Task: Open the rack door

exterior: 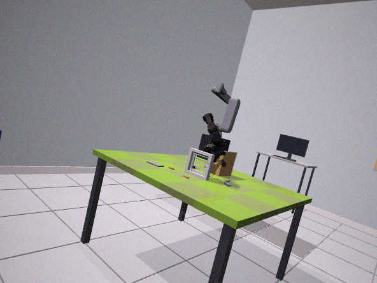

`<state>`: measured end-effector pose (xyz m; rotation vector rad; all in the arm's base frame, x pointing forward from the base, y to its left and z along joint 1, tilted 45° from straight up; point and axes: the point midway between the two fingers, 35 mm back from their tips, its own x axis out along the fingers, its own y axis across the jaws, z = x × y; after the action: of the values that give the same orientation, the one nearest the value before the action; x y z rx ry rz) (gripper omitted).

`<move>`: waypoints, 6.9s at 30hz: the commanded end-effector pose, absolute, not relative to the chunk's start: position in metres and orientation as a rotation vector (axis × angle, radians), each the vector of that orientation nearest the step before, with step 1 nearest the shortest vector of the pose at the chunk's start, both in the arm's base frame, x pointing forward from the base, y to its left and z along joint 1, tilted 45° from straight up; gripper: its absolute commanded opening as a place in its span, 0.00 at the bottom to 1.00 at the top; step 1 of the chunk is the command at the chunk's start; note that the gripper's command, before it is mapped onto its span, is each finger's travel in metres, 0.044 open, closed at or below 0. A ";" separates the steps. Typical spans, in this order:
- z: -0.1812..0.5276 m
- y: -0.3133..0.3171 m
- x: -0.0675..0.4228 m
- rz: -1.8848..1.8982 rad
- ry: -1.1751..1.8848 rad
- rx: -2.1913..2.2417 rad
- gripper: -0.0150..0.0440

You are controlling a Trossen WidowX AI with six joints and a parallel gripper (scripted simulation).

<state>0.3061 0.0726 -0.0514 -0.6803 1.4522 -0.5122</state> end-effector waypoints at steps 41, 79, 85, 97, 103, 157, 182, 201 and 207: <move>-0.052 0.071 0.306 0.193 1.662 -1.390 0.30; -0.053 0.071 0.306 1.149 1.607 -2.088 0.61; -0.053 0.071 0.306 1.115 1.615 -2.068 0.76; -0.053 0.071 0.306 0.541 1.683 -1.675 0.76; -0.052 0.071 0.306 0.274 1.671 -1.459 0.76; -0.053 0.071 0.306 -1.415 0.591 0.654 0.76; -0.053 0.071 0.306 -1.443 0.541 0.712 0.63; -0.053 0.071 0.306 -1.443 0.541 0.712 0.41; -0.053 0.071 0.306 -1.443 0.541 0.712 0.34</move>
<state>0.3061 0.0713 -0.0527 0.7130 0.5441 -1.4428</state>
